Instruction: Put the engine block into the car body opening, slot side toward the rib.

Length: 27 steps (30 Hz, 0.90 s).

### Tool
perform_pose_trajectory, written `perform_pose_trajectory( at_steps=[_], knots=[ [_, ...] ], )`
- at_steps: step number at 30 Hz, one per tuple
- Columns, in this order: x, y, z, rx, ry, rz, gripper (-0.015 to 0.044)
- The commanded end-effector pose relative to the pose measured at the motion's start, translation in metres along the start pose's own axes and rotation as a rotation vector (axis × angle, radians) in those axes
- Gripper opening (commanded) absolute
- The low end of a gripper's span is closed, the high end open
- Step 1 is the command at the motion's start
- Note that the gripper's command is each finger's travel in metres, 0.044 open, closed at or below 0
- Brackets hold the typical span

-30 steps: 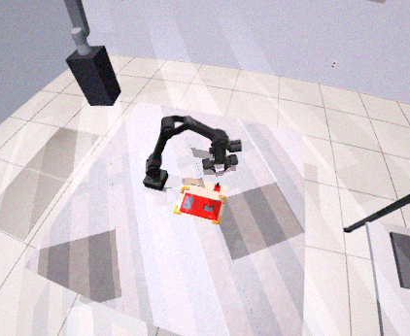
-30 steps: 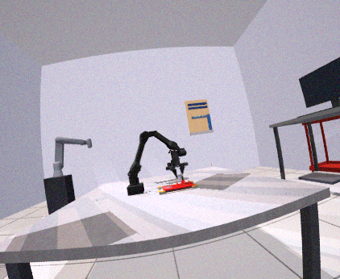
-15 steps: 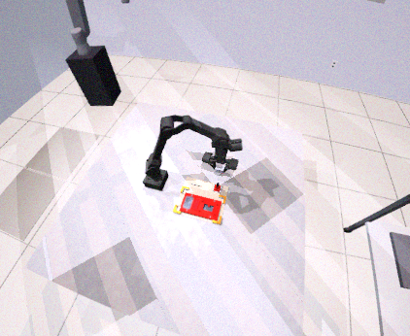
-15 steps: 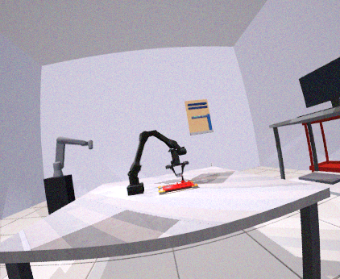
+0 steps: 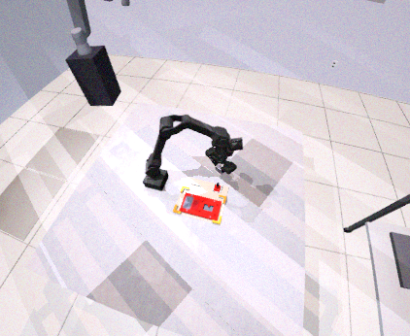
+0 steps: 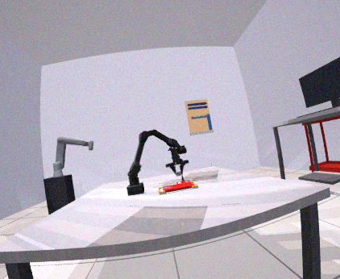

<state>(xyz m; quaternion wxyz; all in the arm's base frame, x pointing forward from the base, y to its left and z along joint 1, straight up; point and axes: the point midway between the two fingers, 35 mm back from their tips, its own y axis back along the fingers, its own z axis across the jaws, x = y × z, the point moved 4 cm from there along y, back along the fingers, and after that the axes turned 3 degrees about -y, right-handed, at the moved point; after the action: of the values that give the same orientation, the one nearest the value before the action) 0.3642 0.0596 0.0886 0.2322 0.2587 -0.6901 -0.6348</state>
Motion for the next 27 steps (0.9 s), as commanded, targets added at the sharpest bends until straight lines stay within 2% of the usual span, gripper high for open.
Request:
perform_pose_trajectory(
  at_steps=[1, 27],
  knots=[
    [-0.002, 0.006, -0.001, -0.003, -0.146, -0.009, 0.0000],
    [0.001, 0.023, -0.005, -0.024, -1.049, 0.001, 0.0000]
  ],
)
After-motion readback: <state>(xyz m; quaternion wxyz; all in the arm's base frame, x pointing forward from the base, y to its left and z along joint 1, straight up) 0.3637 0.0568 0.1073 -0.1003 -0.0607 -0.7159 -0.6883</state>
